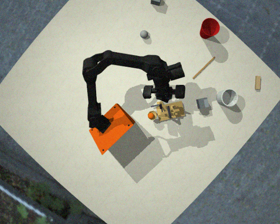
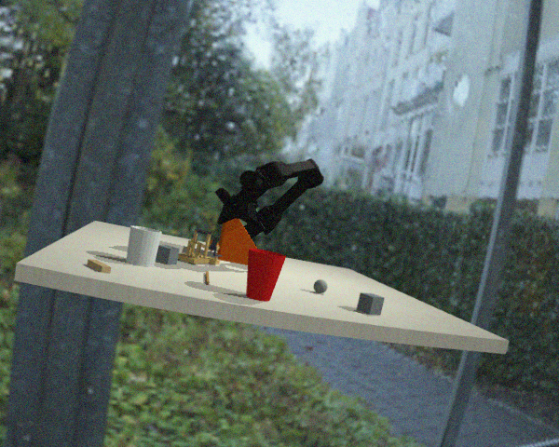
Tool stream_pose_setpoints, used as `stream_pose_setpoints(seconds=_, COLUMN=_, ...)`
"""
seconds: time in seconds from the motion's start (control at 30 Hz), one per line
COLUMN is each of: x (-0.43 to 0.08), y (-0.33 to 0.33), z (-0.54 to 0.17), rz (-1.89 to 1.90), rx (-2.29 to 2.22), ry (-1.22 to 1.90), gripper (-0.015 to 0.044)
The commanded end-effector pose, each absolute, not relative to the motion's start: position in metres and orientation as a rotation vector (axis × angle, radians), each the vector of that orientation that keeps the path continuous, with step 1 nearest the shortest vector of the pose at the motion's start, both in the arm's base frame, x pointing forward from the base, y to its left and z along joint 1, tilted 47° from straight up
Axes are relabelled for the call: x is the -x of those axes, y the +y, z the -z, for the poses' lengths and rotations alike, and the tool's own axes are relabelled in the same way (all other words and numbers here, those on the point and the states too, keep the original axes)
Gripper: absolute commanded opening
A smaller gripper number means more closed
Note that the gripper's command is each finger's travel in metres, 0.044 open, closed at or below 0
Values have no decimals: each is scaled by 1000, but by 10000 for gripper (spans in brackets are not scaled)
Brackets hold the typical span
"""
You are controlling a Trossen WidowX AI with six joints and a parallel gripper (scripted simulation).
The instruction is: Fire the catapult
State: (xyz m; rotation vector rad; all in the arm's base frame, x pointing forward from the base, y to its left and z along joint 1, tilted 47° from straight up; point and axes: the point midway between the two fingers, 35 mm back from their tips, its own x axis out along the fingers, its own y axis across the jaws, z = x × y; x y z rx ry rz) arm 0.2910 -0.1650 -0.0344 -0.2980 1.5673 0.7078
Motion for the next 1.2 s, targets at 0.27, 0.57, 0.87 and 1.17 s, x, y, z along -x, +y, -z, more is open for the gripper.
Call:
stream_pose_setpoints(seconds=0.27, x=-240, y=-123, z=21, rz=-1056, rx=550, ry=1630, gripper=0)
stream_pose_setpoints(seconds=0.57, x=-238, y=-119, z=23, rz=-1076, rx=564, ry=1632, gripper=0)
stream_pose_setpoints(seconds=0.87, x=-241, y=-108, z=33, rz=-1076, rx=565, ry=1630, gripper=0)
stream_pose_setpoints(seconds=1.17, x=-243, y=-98, z=44, rz=-1076, rx=565, ry=1629, gripper=0)
